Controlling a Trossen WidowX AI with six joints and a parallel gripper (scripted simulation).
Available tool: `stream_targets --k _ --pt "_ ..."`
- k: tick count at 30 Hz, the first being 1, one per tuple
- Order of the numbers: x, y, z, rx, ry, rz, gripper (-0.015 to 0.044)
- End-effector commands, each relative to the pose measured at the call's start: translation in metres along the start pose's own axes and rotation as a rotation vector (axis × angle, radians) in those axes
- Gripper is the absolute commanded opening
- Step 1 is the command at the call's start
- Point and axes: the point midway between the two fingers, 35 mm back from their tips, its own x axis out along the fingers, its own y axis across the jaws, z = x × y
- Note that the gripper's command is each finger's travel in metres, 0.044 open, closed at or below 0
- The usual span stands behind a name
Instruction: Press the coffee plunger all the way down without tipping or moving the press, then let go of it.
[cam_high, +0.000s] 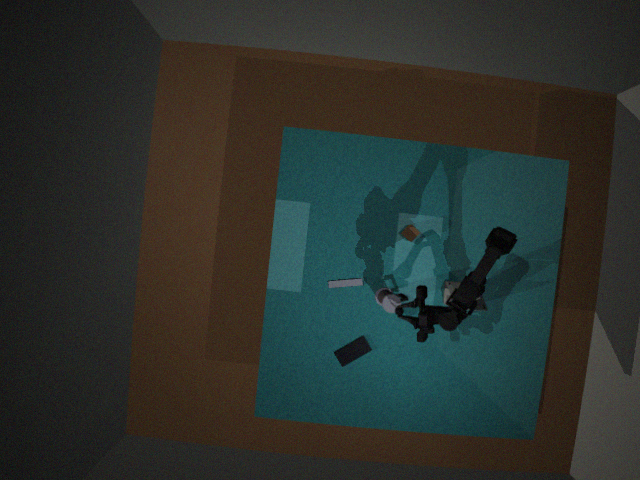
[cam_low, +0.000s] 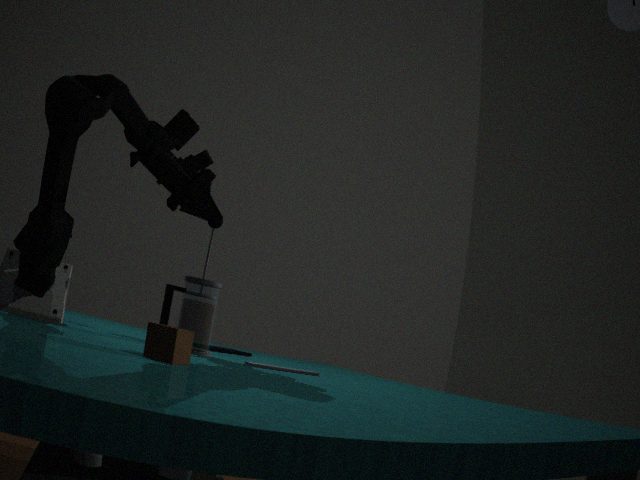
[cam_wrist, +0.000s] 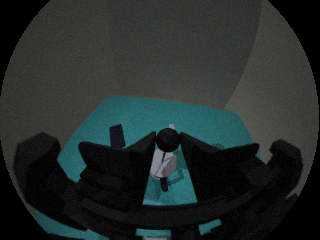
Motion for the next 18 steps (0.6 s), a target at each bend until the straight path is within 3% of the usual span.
stream_targets --k 1,18 --pt "0.006 0.001 -0.008 -0.003 0.01 0.003 0.0129" --pt "0.023 0.004 -0.03 -0.002 0.013 0.006 0.0129"
